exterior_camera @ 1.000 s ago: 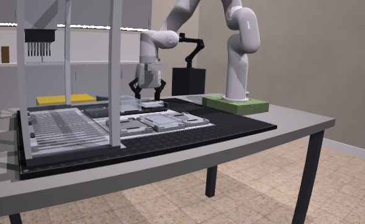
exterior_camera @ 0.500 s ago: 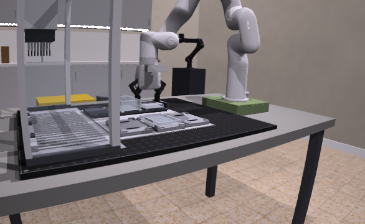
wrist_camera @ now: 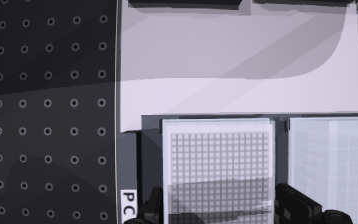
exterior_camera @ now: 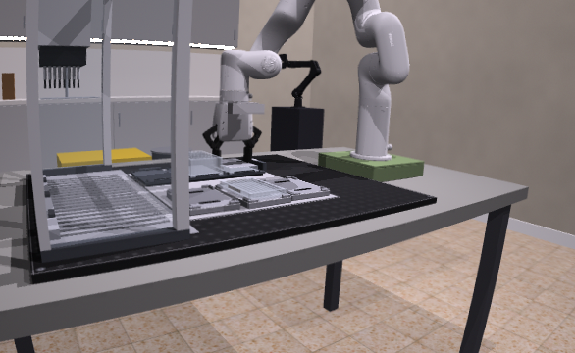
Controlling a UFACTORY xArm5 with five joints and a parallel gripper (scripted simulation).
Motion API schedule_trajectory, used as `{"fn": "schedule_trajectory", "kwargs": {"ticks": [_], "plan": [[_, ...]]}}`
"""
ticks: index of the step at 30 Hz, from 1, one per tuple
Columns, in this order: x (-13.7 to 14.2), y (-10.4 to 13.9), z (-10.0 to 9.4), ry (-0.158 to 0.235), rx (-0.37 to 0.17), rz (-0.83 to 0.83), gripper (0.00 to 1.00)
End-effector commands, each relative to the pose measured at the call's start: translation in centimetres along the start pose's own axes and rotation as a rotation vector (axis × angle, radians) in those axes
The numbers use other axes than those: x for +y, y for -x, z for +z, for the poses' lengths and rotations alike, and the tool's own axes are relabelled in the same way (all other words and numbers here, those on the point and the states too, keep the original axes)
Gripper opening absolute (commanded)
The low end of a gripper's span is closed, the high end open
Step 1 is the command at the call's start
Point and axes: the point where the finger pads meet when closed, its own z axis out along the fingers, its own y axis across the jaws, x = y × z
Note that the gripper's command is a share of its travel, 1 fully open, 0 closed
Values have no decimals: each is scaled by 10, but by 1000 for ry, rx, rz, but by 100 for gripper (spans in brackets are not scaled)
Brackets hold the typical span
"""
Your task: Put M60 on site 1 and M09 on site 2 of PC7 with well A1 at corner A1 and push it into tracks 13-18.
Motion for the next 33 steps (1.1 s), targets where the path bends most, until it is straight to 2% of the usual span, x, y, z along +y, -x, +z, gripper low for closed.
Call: {"fn": "schedule_trajectory", "kwargs": {"ticks": [1, 28, 33], "plan": [[1, 0, -1, 4, 0, 0, 100], [1, 0, -1, 4, 0, 0, 100], [1, 0, -9, 4, 0, 0, 100]]}}
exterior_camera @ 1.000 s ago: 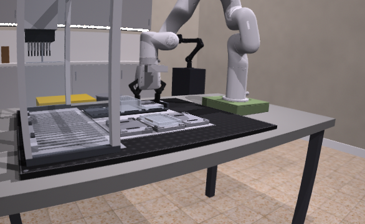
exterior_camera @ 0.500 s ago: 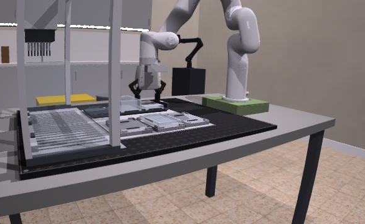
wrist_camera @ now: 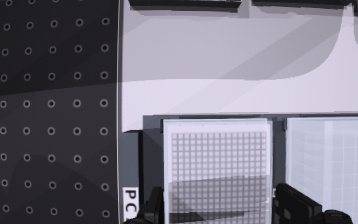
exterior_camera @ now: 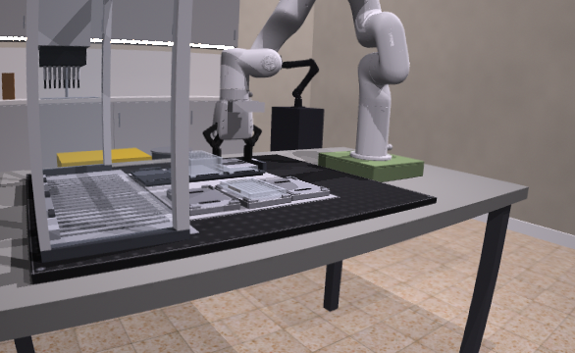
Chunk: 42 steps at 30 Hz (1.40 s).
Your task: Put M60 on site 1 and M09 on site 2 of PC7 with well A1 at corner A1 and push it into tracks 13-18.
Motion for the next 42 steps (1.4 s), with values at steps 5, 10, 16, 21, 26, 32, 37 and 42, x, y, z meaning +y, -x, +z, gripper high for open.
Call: {"fn": "schedule_trajectory", "kwargs": {"ticks": [5, 10, 16, 21, 26, 32, 37, 42], "plan": [[2, 0, -10, 4, 0, 0, 100], [1, 0, -19, 4, 0, 0, 100], [1, 0, -29, 4, 0, 0, 100], [1, 0, -34, 4, 0, 0, 100], [1, 0, -42, 4, 0, 0, 100], [1, 0, -52, 5, 0, 0, 100], [1, 0, -57, 5, 0, 0, 100], [1, 0, -65, 5, 0, 0, 100]]}}
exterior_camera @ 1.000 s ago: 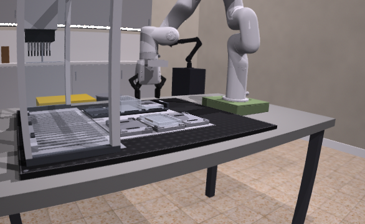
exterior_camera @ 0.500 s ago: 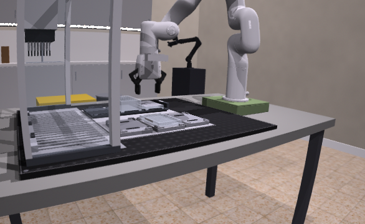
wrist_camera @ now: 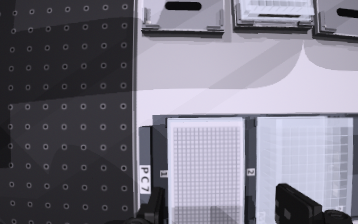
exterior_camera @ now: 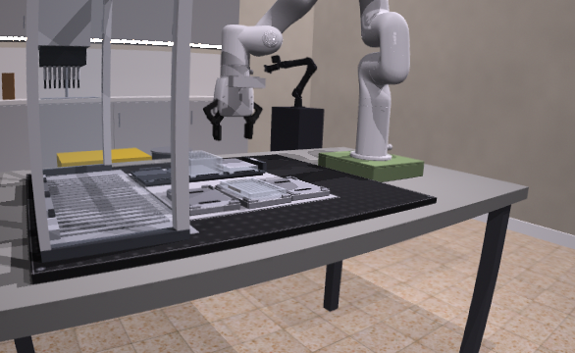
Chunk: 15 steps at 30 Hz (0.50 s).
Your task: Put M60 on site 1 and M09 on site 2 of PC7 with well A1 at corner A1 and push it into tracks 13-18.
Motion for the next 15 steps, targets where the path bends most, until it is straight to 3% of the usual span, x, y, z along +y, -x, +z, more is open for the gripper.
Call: {"fn": "schedule_trajectory", "kwargs": {"ticks": [1, 15], "plan": [[1, 0, -7, 4, 0, 0, 100], [1, 0, -27, 5, 0, 0, 100]]}}
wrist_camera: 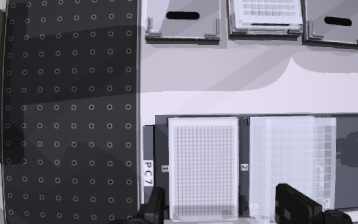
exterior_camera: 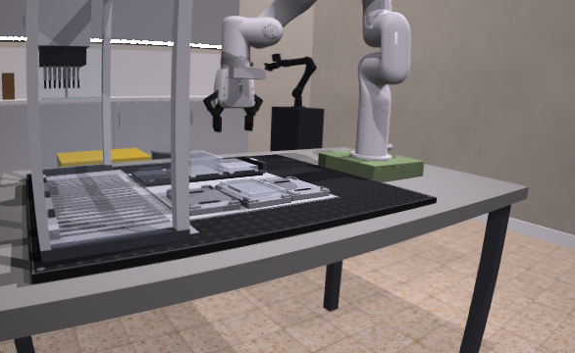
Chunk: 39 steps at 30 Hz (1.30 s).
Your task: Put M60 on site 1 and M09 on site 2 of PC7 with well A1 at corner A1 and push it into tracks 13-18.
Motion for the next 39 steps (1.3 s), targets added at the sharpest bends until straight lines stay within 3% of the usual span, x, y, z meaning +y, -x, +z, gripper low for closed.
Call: {"fn": "schedule_trajectory", "kwargs": {"ticks": [1, 11, 22, 39], "plan": [[2, 0, -7, 5, 0, 0, 100], [2, 0, -23, 5, 0, 0, 100], [2, 0, -23, 5, 0, 0, 100], [55, -52, -18, 5, 0, 4, 100]]}}
